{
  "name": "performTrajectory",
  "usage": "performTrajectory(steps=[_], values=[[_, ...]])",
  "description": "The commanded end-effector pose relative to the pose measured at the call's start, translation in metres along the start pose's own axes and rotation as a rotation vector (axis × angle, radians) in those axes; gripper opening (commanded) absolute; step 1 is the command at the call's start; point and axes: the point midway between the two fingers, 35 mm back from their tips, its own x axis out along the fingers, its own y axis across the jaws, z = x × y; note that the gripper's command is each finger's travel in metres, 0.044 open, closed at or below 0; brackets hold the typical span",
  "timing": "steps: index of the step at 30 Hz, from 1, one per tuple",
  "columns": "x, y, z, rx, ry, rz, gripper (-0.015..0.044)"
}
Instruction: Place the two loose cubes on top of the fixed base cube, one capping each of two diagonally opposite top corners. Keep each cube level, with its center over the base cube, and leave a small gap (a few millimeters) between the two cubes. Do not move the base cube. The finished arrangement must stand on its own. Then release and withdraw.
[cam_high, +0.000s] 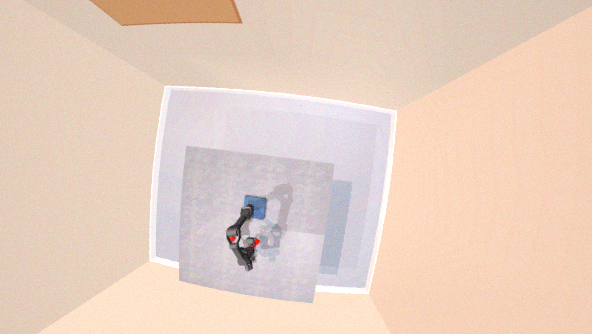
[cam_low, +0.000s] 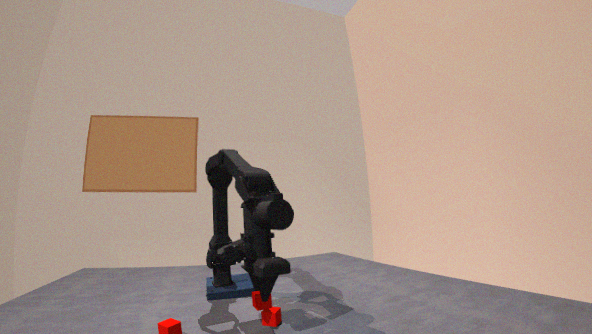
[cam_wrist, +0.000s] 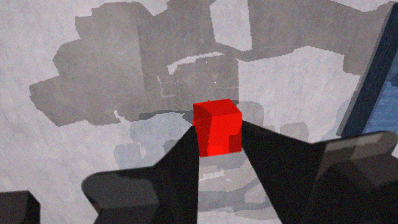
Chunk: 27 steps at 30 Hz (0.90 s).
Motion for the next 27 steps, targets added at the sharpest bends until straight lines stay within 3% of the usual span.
performTrajectory(steps=[1, 27], values=[[0.0085, -0.0017, 0.0000, 0.007, -0.003, -0.004, 0.0105], [0.0102, -0.0016, 0.0000, -0.001, -0.003, -0.004, 0.0105]])
